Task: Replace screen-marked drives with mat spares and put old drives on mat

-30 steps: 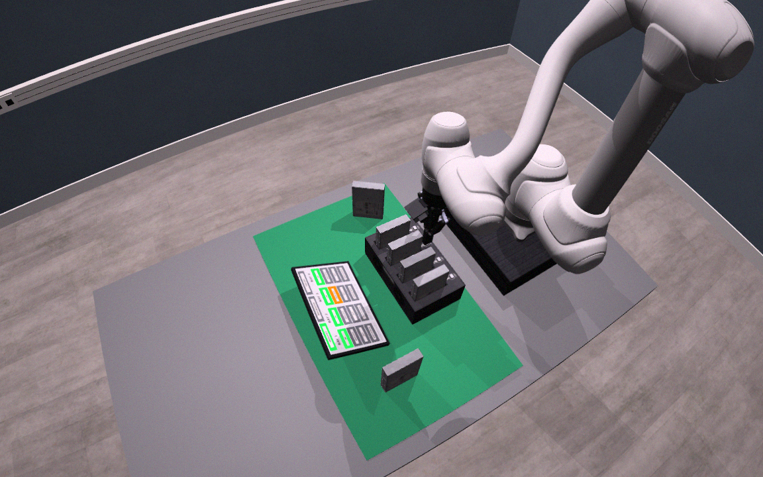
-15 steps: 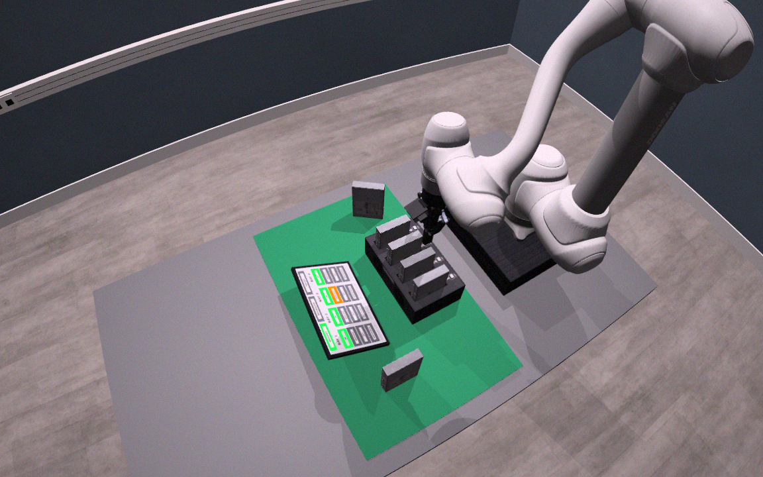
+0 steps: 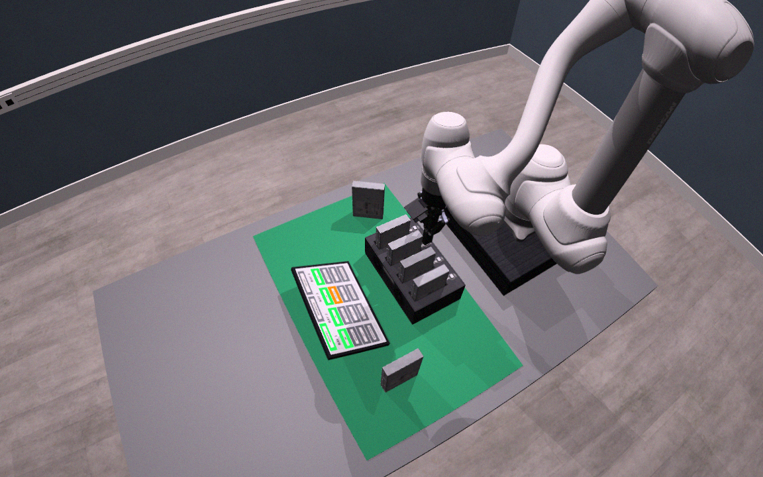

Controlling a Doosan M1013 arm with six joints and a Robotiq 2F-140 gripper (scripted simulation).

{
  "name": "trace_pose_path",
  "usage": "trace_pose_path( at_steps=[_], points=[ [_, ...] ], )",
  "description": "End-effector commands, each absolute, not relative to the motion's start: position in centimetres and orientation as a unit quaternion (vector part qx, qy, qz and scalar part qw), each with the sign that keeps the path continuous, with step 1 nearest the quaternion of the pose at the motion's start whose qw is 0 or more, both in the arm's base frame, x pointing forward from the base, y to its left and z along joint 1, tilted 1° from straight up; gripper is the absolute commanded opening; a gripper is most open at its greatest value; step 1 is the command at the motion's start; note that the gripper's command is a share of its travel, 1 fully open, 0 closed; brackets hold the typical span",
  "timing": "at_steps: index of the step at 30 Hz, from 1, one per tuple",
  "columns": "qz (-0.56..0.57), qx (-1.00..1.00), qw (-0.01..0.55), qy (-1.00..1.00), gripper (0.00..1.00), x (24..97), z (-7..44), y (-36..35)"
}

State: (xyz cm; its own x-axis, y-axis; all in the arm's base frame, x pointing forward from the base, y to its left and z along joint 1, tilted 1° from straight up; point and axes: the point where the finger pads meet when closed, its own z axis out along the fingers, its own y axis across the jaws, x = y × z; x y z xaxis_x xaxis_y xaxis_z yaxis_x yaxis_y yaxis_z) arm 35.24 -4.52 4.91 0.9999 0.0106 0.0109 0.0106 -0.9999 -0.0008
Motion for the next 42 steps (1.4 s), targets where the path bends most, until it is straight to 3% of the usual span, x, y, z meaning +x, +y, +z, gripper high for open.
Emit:
trace_pose_path(
  at_steps=[1,42],
  points=[
    [-0.006,-1.0,0.001,-0.005,0.1,35.29,4.95,-4.52],
    [-0.006,-1.0,0.001,-0.005,0.1,35.3,4.08,-4.52]
  ],
)
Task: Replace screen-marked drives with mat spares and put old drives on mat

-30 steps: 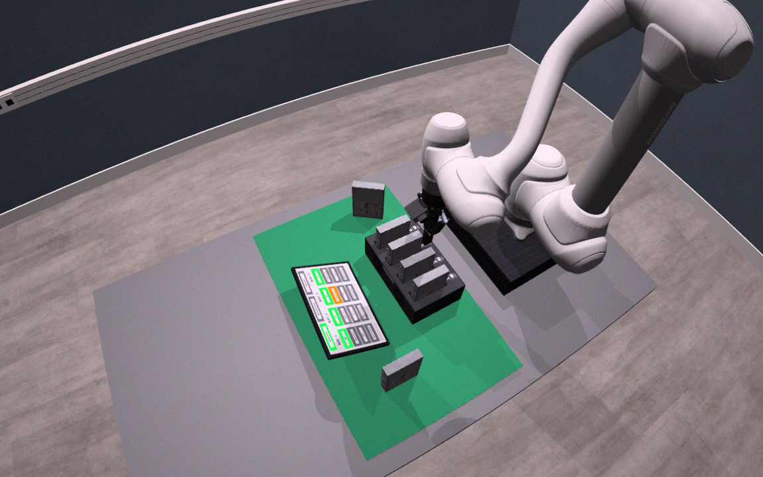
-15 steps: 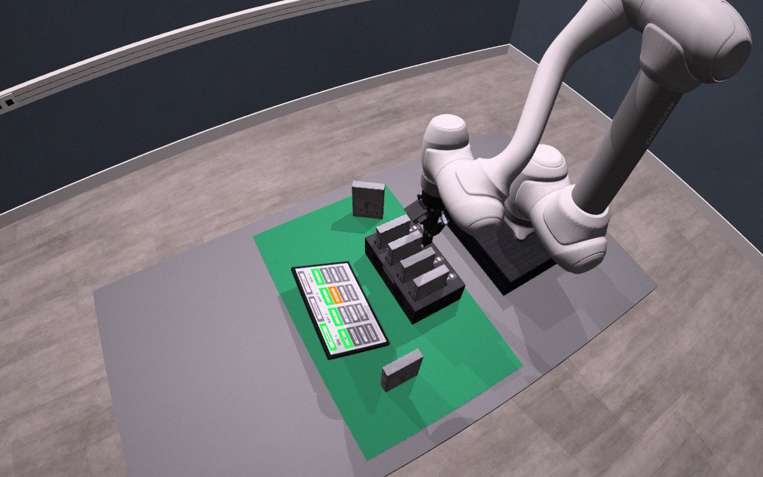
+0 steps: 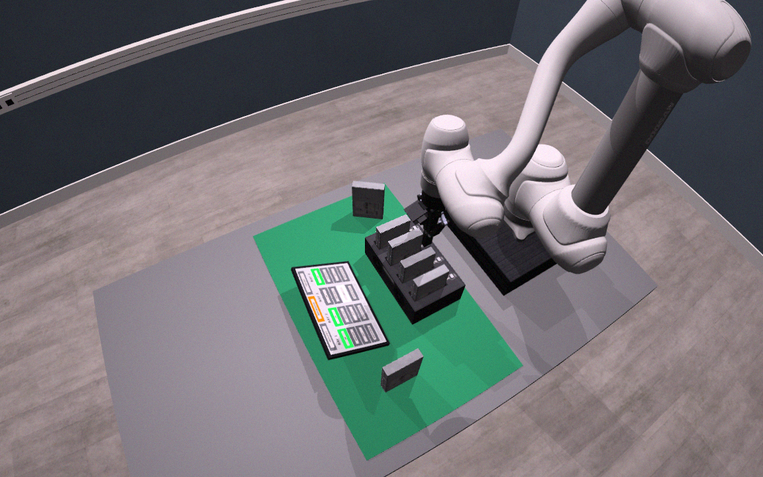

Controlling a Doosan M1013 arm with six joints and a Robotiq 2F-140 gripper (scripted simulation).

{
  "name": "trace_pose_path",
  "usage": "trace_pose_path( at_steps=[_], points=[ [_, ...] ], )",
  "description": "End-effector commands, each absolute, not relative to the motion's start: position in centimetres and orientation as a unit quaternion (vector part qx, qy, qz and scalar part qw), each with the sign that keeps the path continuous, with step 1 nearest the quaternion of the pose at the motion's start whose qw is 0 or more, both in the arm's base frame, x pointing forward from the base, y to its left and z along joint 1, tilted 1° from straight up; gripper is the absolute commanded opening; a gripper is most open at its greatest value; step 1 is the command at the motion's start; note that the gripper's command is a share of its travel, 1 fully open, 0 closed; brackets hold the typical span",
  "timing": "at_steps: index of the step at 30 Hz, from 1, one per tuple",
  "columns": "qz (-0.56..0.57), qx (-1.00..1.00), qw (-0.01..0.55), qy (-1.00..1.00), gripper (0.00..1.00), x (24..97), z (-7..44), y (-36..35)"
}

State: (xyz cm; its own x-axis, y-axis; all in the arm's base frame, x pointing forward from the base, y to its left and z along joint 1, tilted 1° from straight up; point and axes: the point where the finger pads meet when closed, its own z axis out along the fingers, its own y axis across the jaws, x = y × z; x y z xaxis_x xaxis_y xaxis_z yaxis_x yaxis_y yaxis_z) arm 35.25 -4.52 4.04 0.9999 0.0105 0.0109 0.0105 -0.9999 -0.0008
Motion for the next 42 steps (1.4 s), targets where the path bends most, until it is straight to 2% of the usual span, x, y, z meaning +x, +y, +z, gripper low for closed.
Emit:
trace_pose_path(
  at_steps=[1,42],
  points=[
    [-0.006,-1.0,0.001,-0.005,0.1,35.3,4.08,-4.52],
    [-0.006,-1.0,0.001,-0.005,0.1,35.29,5.05,-4.52]
  ],
)
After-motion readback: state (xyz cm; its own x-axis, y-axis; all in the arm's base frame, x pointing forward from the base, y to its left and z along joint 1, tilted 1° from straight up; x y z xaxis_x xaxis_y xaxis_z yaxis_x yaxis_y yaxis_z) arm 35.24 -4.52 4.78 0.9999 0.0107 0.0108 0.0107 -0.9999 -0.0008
